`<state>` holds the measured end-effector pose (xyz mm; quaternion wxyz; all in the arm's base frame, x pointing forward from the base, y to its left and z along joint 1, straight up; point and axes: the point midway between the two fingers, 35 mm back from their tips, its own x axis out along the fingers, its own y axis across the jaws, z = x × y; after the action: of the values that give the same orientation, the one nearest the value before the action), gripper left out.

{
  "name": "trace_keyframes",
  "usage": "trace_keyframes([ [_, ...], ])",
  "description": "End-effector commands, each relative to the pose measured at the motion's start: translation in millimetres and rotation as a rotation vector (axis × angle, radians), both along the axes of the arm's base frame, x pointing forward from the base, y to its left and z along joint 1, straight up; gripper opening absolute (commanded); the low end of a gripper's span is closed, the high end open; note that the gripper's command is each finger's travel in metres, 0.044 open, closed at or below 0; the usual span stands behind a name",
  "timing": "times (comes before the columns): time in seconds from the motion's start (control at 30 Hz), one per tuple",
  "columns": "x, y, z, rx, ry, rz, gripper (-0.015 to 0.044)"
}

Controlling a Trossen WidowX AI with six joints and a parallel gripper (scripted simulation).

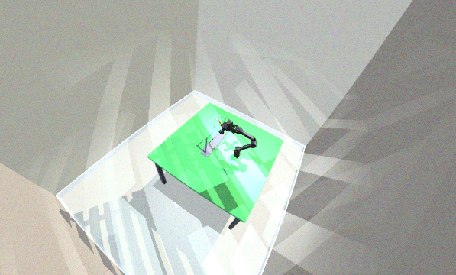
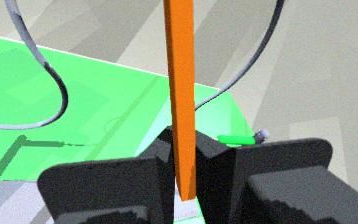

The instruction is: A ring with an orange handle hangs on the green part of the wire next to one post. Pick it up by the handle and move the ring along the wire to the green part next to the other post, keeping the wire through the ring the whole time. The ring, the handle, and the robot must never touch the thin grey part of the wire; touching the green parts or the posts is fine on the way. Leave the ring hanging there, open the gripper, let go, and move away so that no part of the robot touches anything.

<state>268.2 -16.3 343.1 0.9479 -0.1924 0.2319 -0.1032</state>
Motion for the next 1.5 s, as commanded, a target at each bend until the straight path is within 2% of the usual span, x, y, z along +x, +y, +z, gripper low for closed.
trace_keyframes([
  [0.0,0,-2,1,-0.065,-0.004,-0.002,-0.0150],
  [1.47,0,-19,15,-0.684,-0.011,-0.007,-0.0150],
])
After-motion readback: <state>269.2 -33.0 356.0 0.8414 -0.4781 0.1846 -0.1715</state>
